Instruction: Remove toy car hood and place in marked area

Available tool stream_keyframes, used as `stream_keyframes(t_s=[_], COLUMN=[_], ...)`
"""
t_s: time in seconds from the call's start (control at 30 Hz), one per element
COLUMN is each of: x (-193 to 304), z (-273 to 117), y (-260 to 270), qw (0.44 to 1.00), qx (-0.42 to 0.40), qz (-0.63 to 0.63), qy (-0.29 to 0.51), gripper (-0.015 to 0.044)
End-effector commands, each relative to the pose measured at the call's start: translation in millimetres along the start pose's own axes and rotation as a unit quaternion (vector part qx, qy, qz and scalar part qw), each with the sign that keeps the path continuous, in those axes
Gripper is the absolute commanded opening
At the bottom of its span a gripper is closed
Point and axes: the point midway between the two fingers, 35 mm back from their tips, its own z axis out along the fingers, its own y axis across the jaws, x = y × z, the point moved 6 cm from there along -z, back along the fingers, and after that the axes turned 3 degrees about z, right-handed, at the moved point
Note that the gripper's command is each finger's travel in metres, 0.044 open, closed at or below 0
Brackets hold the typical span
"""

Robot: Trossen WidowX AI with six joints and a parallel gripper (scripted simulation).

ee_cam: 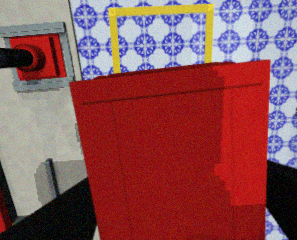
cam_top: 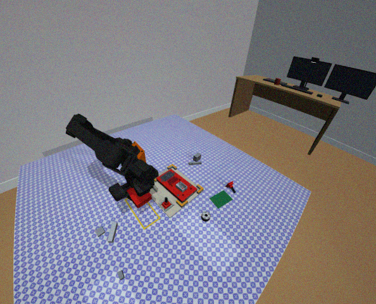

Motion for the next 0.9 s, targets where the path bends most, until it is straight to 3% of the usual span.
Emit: stream_keyframes(t_s=[0.0,0.87], x=[3,1], z=[0,22], y=[-3,-3], qw=[1.000,1.000], qx=[0.002,0.001], qz=[-0.005,-0.005], qy=[0.001,0.000], gripper=[0.0000,0.0000])
